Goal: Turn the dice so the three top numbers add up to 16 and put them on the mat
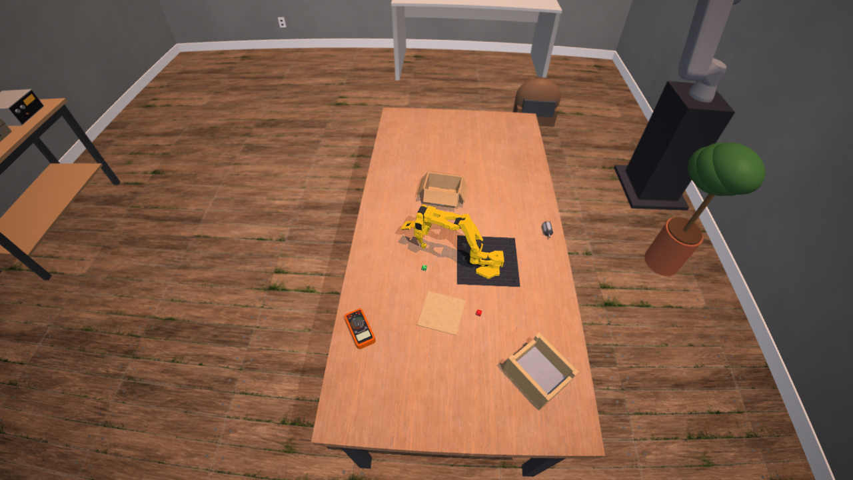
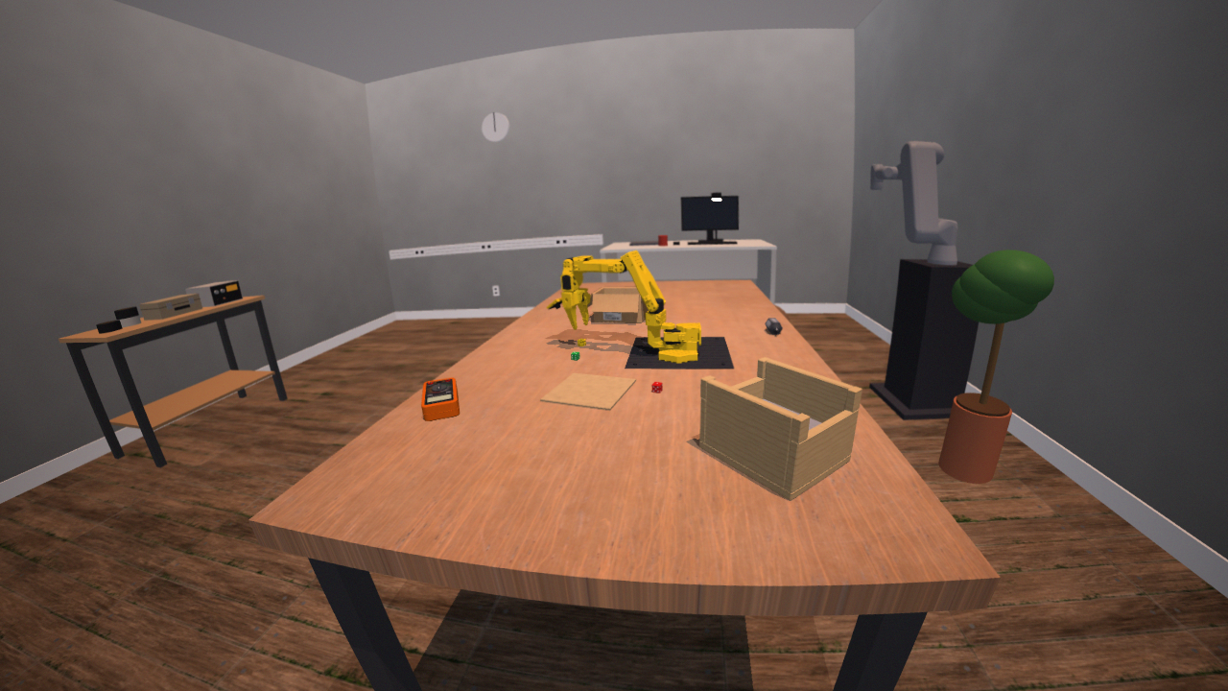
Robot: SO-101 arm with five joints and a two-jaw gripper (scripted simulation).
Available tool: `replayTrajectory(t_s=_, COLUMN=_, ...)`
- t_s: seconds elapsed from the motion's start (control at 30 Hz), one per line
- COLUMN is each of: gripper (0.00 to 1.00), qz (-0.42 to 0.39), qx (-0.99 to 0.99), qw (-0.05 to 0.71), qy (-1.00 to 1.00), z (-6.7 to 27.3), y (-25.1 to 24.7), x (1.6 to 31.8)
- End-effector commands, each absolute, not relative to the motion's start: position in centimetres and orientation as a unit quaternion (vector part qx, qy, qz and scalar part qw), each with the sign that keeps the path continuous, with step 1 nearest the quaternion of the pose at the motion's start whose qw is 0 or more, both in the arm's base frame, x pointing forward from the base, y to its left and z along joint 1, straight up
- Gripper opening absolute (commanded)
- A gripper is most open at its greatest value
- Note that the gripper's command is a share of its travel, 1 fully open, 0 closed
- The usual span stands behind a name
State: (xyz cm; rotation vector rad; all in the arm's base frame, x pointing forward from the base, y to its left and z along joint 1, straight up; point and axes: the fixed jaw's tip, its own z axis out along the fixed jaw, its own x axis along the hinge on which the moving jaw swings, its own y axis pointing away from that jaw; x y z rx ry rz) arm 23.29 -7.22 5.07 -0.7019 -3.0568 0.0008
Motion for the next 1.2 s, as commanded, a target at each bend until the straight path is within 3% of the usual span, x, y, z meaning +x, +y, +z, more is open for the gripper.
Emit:
replayTrajectory(t_s=0.0, gripper=0.25, qz=-0.001, qx=-0.224, qw=0.015, qy=-0.975, z=4.7, y=-7.0, x=23.2)
replayTrajectory(t_s=0.57, gripper=0.25, qz=-0.001, qx=-0.224, qw=0.015, qy=-0.975, z=4.5, y=-7.0, x=23.2)
replayTrajectory(t_s=1.17, gripper=0.25, qz=-0.001, qx=-0.224, qw=0.015, qy=-0.975, z=2.0, y=-7.0, x=23.2)
